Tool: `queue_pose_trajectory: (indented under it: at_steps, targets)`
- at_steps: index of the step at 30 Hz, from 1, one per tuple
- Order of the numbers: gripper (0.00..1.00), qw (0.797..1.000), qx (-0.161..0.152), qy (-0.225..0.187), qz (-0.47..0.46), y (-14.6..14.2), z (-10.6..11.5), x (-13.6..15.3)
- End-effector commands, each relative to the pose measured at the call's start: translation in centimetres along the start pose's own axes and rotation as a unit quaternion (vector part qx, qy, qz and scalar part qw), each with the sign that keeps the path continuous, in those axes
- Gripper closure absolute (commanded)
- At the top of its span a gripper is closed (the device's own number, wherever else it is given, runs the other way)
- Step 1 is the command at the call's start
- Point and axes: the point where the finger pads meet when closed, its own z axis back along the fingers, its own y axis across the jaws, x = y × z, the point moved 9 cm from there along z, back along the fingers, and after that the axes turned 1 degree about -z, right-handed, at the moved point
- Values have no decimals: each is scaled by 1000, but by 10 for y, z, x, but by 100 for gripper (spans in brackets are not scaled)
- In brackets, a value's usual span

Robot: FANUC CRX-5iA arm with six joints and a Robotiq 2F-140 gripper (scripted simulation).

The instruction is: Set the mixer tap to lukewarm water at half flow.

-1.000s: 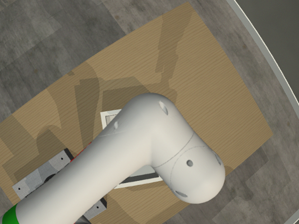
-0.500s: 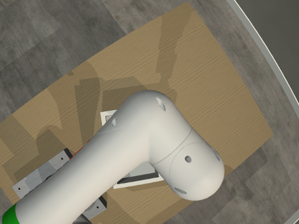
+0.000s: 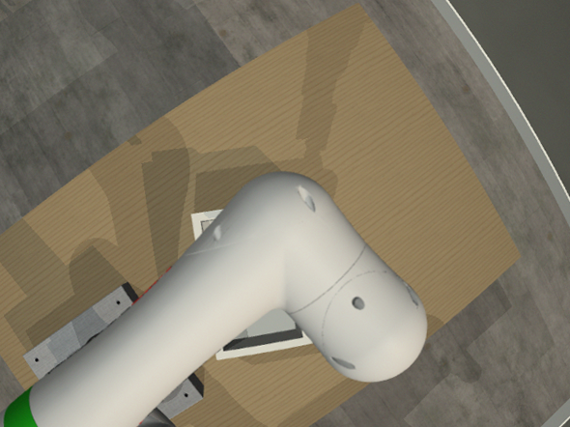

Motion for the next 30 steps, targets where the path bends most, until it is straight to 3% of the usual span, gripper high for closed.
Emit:
queue_pose_trajectory:
  at_steps: [1,30]
  targets:
    - [61,1000,0,0,0,0,-1,0]
    - [61,1000,0,0,0,0,-38,0]
